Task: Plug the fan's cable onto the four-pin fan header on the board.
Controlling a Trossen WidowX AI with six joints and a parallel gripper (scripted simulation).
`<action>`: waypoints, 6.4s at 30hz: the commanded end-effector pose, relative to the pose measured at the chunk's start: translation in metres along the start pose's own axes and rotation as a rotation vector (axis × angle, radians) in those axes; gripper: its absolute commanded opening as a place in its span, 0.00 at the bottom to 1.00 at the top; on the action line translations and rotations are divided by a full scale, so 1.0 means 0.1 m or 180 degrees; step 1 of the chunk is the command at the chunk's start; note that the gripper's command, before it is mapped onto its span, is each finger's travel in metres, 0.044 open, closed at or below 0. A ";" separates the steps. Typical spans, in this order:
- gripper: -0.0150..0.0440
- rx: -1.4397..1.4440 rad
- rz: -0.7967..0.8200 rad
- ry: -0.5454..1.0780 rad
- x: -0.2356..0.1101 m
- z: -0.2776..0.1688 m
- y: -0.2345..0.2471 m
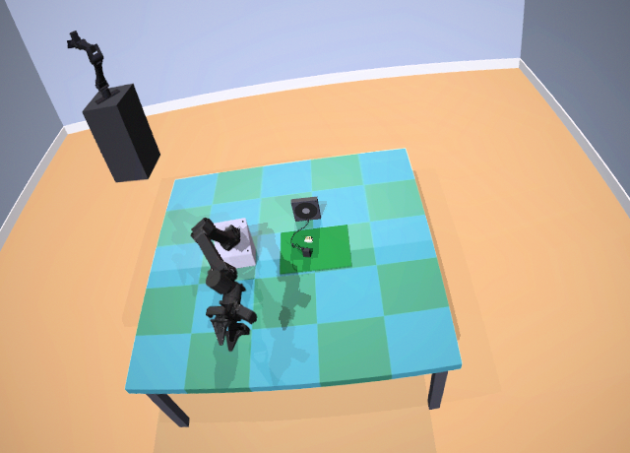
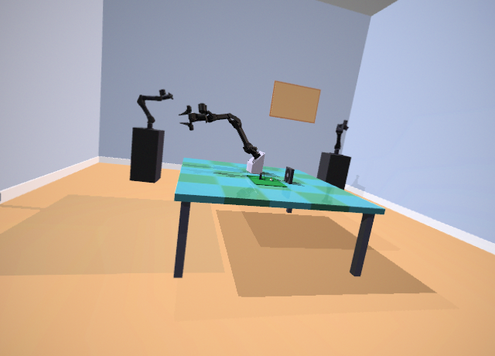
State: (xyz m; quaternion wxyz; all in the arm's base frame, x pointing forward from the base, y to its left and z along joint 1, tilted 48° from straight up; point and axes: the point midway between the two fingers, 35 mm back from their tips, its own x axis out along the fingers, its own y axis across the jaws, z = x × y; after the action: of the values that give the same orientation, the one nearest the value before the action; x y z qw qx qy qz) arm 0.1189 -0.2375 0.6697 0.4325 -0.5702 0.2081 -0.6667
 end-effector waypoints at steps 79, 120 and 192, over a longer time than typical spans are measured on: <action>1.00 0.0056 0.4337 0.0674 -5.74 0.68 4.40; 1.00 0.0056 0.4329 0.0672 -5.64 0.61 4.88; 0.25 -0.0111 0.4371 0.0537 -6.63 0.64 4.54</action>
State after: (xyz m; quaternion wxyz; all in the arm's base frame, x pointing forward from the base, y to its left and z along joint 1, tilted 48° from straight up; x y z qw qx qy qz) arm 0.3165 0.0709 -0.0483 0.7302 -0.2636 0.5647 -0.2801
